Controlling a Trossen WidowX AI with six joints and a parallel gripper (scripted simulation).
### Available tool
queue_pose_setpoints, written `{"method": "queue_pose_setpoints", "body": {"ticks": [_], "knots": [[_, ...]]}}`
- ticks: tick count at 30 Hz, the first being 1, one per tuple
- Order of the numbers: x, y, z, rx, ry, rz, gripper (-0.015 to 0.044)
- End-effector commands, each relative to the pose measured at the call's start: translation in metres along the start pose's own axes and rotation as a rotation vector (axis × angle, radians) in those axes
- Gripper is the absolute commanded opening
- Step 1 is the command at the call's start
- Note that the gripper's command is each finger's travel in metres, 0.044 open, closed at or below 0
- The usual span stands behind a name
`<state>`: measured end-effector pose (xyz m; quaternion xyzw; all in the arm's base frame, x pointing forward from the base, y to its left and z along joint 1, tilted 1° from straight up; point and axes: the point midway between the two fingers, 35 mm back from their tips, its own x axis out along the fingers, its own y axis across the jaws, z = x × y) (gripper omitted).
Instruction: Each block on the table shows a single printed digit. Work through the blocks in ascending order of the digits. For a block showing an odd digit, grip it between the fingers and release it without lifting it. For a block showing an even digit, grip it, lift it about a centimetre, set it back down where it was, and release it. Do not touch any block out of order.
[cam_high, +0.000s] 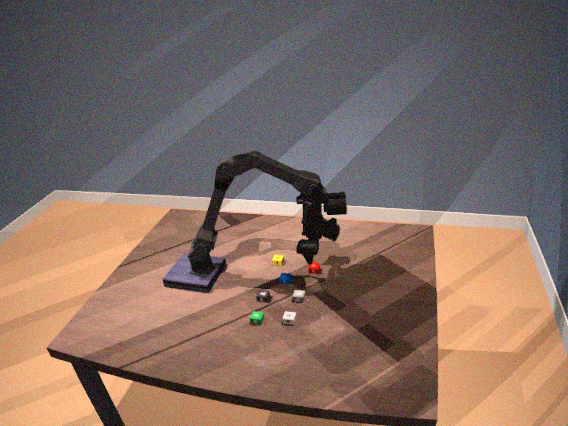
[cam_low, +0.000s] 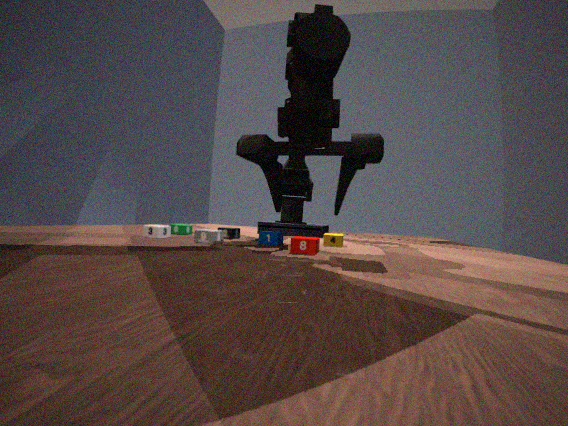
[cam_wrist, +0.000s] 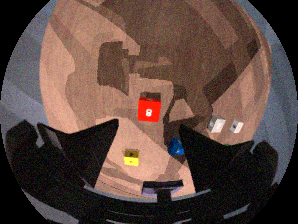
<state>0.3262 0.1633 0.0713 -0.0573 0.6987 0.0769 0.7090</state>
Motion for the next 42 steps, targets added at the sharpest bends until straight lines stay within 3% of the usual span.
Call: {"method": "queue_pose_setpoints", "body": {"ticks": [1,4,7,15,24,30,32,37,40,42], "knots": [[-0.040,0.001,0.005,0.004,-0.023,0.004,0.0269],[-0.072,0.000,0.002,0.004,-0.023,0.004,0.0190],[-0.074,0.000,0.001,0.004,-0.023,0.004,0.0120],[-0.074,-0.003,0.002,0.004,-0.023,0.004,0.0120],[-0.073,-0.134,-0.009,0.003,-0.022,-0.010,0.0120],[-0.073,-0.144,-0.011,0.003,-0.022,-0.010,0.0120],[-0.065,-0.144,-0.010,0.003,-0.022,-0.010,0.0172],[-0.001,-0.145,-0.009,0.003,-0.022,-0.010,0.0304],[0.008,-0.145,-0.010,0.003,-0.022,-0.010,0.0383],[0.008,-0.145,-0.010,0.003,-0.022,-0.010,0.0400]]}}
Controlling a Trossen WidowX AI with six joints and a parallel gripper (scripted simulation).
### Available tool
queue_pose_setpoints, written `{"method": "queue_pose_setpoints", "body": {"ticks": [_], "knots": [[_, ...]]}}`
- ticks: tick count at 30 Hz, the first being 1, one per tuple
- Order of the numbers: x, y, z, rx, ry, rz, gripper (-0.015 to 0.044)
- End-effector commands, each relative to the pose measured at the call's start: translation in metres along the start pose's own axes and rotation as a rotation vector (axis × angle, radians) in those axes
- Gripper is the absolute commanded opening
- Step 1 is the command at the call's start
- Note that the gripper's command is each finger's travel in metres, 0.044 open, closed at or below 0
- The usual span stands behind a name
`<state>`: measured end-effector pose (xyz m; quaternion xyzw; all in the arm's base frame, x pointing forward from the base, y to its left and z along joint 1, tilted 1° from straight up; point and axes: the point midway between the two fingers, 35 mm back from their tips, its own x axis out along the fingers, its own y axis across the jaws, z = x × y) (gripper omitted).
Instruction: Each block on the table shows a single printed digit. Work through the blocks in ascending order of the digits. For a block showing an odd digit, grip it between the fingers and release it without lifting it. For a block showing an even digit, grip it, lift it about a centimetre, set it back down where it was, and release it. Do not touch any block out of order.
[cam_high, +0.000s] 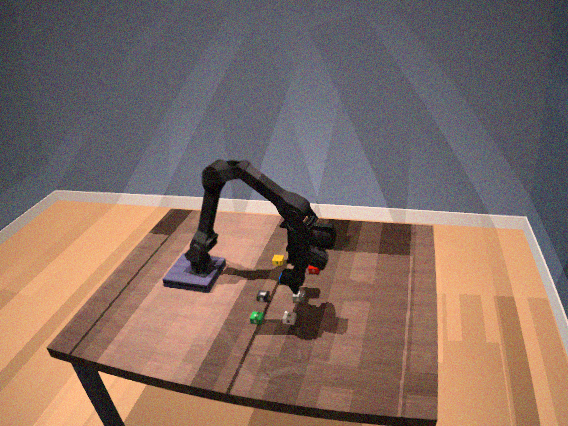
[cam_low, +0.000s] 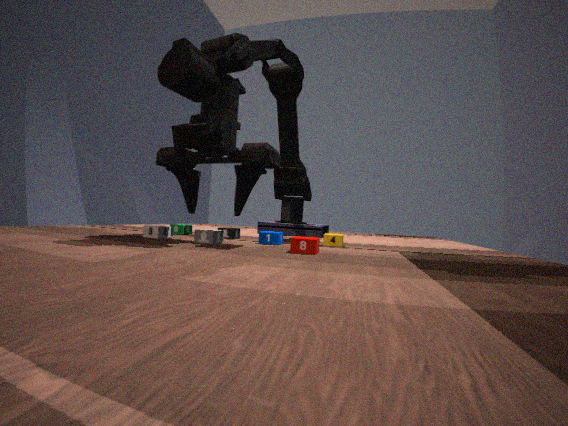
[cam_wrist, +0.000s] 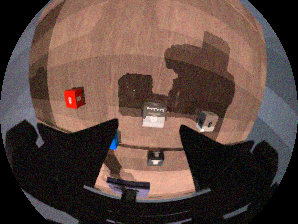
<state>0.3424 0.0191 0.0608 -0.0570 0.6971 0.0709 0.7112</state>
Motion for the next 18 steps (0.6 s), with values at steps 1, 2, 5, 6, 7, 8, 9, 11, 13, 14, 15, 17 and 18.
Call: {"method": "queue_pose_setpoints", "body": {"ticks": [1,2,5,6,7,8,9,11,13,14,15,17,18], "knots": [[0.002,0.000,0.002,-0.005,-0.017,-0.001,0.0400],[0.003,0.000,0.002,-0.005,-0.017,-0.001,0.0400],[0.008,0.000,0.002,-0.005,-0.017,-0.001,0.0400],[0.010,0.000,0.002,-0.005,-0.017,-0.001,0.0400],[0.011,0.000,0.002,-0.005,-0.017,-0.001,0.0400],[0.013,0.000,0.002,-0.005,-0.017,-0.001,0.0400],[0.015,0.000,0.002,-0.005,-0.017,-0.001,0.0400],[0.018,0.000,0.002,-0.005,-0.017,-0.001,0.0400],[0.021,0.000,0.002,-0.005,-0.017,-0.001,0.0400],[0.023,0.000,0.003,-0.005,-0.017,-0.001,0.0400],[0.024,0.000,0.002,-0.005,-0.017,-0.001,0.0400],[0.027,0.000,0.002,-0.005,-0.017,-0.001,0.0400],[0.029,0.000,0.002,-0.005,-0.017,-0.001,0.0400]]}}
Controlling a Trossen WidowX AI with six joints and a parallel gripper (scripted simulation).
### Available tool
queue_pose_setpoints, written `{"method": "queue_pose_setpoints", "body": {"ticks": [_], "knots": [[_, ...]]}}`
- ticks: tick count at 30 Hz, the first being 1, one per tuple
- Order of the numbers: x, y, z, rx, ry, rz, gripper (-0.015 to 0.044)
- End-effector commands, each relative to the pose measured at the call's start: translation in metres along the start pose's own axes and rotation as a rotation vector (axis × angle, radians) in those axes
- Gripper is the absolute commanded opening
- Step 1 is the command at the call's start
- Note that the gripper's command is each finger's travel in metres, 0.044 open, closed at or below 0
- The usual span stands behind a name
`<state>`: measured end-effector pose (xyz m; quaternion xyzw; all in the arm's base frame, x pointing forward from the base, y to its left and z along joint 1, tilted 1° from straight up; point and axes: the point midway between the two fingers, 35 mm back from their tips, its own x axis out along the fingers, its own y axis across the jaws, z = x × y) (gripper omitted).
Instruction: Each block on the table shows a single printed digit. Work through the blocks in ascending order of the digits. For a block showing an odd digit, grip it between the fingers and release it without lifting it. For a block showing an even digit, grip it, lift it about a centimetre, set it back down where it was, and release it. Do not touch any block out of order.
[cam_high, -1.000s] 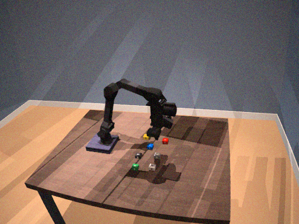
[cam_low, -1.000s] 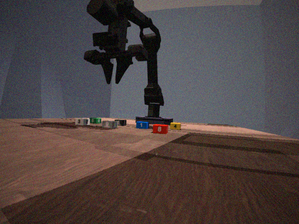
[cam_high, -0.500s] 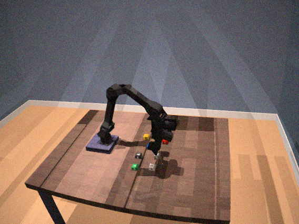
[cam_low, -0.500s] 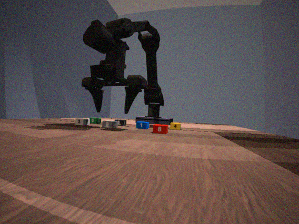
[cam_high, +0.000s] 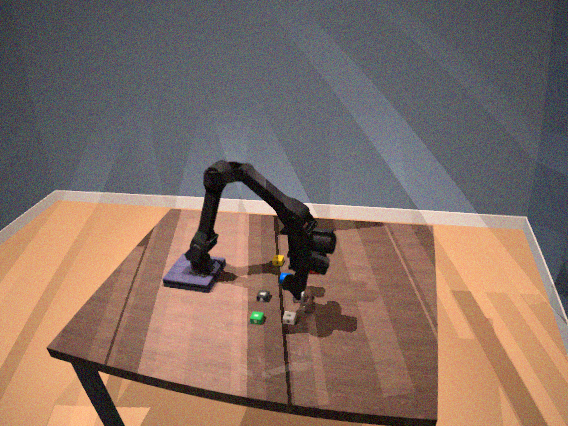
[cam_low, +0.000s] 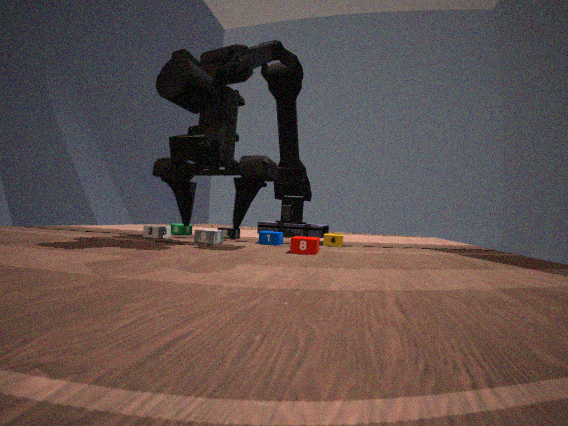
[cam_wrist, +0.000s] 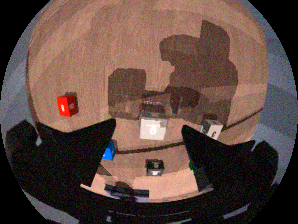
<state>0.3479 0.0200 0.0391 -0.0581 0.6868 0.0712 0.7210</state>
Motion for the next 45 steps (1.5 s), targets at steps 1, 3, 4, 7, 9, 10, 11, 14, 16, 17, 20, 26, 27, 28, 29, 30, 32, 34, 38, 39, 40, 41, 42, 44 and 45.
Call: {"method": "queue_pose_setpoints", "body": {"ticks": [1,3,4,7,9,10,11,14,16,17,20,26,27,28,29,30,32,34,38,39,40,41,42,44,45], "knots": [[0.0087,0.0006,-0.0029,-0.003,0.011,0.002,0.0400],[0.0118,0.0007,-0.0031,-0.003,0.011,0.002,0.0400],[0.0134,0.0007,-0.0032,-0.003,0.011,0.002,0.0400],[0.0156,0.0007,-0.0034,-0.003,0.011,0.002,0.0400],[0.0156,0.0007,-0.0034,-0.003,0.011,0.002,0.0348],[0.0156,0.0007,-0.0034,-0.003,0.011,0.002,0.0321],[0.0156,0.0007,-0.0034,-0.003,0.011,0.002,0.0295],[0.0156,0.0007,-0.0034,-0.003,0.011,0.002,0.0216],[0.0156,0.0007,-0.0034,-0.003,0.011,0.002,0.0164],[0.0156,0.0007,-0.0034,-0.003,0.011,0.002,0.0138],[0.0156,0.0007,-0.0034,-0.003,0.011,0.002,0.0120],[0.0156,0.0007,-0.0034,-0.003,0.011,0.002,0.0120],[0.0156,0.0007,-0.0034,-0.003,0.011,0.002,0.0120],[0.0156,0.0007,-0.0034,-0.003,0.011,0.002,0.0120],[0.0156,0.0007,-0.0034,-0.003,0.011,0.002,0.0120],[0.0156,0.0007,-0.0034,-0.003,0.011,0.002,0.0120],[0.0156,0.0007,-0.0034,-0.003,0.011,0.002,0.0120],[0.0156,0.0007,-0.0034,-0.003,0.011,0.002,0.0120],[0.0156,0.0007,-0.0034,-0.003,0.011,0.002,0.0120],[0.0156,0.0007,-0.0034,-0.003,0.011,0.002,0.0120],[0.0156,0.0007,-0.0034,-0.003,0.011,0.002,0.0120],[0.0156,0.0007,-0.0034,-0.003,0.011,0.002,0.0120],[0.0156,0.0007,-0.0034,-0.003,0.011,0.002,0.0120],[0.0156,0.0007,-0.0034,-0.003,0.011,0.002,0.0120],[0.0156,0.0007,-0.0034,-0.003,0.011,0.002,0.0120]]}}
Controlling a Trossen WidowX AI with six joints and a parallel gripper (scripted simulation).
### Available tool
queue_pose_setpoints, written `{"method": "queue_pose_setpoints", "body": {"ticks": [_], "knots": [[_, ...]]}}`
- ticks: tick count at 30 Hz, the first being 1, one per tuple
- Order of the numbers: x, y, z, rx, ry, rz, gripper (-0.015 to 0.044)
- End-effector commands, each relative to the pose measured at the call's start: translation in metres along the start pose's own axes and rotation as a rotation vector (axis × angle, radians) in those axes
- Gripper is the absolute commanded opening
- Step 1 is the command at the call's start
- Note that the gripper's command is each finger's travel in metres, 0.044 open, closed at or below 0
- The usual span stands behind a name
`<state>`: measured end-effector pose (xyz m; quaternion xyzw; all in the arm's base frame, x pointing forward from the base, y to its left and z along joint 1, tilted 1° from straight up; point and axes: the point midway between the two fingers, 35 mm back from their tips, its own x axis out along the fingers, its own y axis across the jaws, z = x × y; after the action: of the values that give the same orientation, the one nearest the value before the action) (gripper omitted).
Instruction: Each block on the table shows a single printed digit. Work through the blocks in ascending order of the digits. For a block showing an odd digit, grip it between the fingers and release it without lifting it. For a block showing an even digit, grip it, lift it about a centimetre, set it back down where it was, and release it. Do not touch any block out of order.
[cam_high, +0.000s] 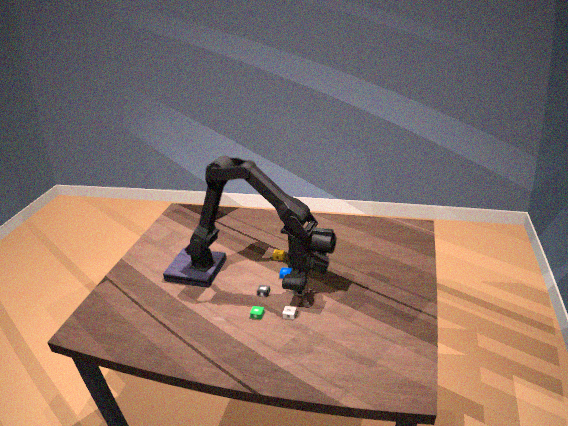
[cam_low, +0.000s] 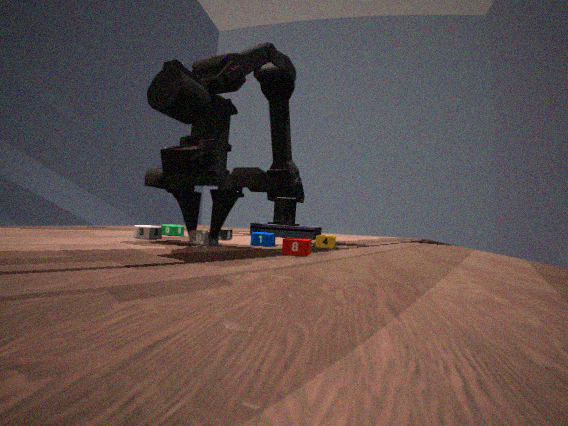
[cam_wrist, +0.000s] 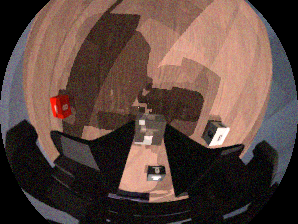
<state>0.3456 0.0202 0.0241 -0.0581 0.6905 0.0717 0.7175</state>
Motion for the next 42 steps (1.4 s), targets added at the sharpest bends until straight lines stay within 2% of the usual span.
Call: {"method": "queue_pose_setpoints", "body": {"ticks": [1,9,20,23,26,31,36,42], "knots": [[0.001,0.000,0.000,-0.002,0.001,0.001,0.0120],[0.001,0.000,0.000,-0.002,0.001,0.001,0.0120],[0.001,0.000,0.000,-0.002,0.001,0.001,0.0400],[-0.002,0.000,0.000,-0.002,0.001,0.001,0.0400],[-0.033,0.000,0.000,-0.002,0.001,0.001,0.0400],[-0.036,0.003,0.000,-0.002,0.001,0.001,0.0400],[-0.057,0.074,-0.004,-0.002,0.002,0.007,0.0400],[-0.087,0.166,-0.036,-0.002,0.004,0.016,0.0400]]}}
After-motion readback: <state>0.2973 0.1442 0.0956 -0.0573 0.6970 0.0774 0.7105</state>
